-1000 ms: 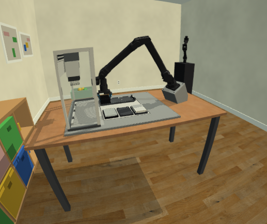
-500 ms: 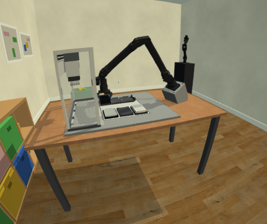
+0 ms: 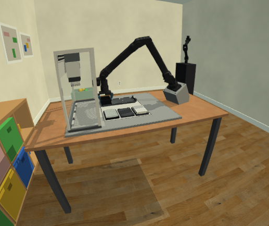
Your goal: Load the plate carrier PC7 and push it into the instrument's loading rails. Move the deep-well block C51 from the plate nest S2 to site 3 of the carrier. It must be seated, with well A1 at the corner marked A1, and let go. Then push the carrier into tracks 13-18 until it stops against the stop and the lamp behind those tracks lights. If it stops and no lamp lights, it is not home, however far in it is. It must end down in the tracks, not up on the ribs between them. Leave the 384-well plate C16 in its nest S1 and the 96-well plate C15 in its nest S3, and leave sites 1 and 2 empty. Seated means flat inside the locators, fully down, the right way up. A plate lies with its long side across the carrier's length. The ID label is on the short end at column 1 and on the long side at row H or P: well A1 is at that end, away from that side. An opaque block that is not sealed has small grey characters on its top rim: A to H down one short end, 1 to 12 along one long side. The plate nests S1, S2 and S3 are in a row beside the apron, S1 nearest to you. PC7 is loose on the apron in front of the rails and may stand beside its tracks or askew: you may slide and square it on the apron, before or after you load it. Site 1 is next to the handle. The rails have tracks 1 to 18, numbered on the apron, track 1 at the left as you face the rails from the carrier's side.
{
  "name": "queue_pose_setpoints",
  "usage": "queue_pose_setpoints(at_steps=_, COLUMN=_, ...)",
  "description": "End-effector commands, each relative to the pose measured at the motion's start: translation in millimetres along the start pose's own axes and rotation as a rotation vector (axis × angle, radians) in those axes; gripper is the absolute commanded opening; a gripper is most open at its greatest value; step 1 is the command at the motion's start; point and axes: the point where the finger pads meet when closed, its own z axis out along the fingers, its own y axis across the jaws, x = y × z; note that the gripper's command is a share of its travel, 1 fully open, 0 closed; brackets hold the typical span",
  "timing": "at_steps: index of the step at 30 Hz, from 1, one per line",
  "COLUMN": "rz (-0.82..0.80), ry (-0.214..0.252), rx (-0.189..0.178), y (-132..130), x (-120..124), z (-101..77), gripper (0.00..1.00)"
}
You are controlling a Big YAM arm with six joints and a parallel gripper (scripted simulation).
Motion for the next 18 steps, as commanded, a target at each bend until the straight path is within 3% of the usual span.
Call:
queue_pose_setpoints(at_steps=1, rz=-0.007, ry=-0.016, rx=-0.039, y=15.8, x=-2.3, z=-15.8, gripper=0.96)
queue_pose_setpoints(at_steps=4, rz=-0.007, ry=-0.016, rx=-0.039, y=15.8, x=-2.3, z=-15.8, gripper=0.96)
queue_pose_setpoints(at_steps=9, rz=-0.016, ry=-0.032, rx=-0.074, y=26.9, x=-7.6, z=-54.4, gripper=0.96)
queue_pose_setpoints(at_steps=18, rz=-0.017, ry=-0.032, rx=-0.076, y=26.1, x=-6.5, z=-85.7, gripper=0.96)
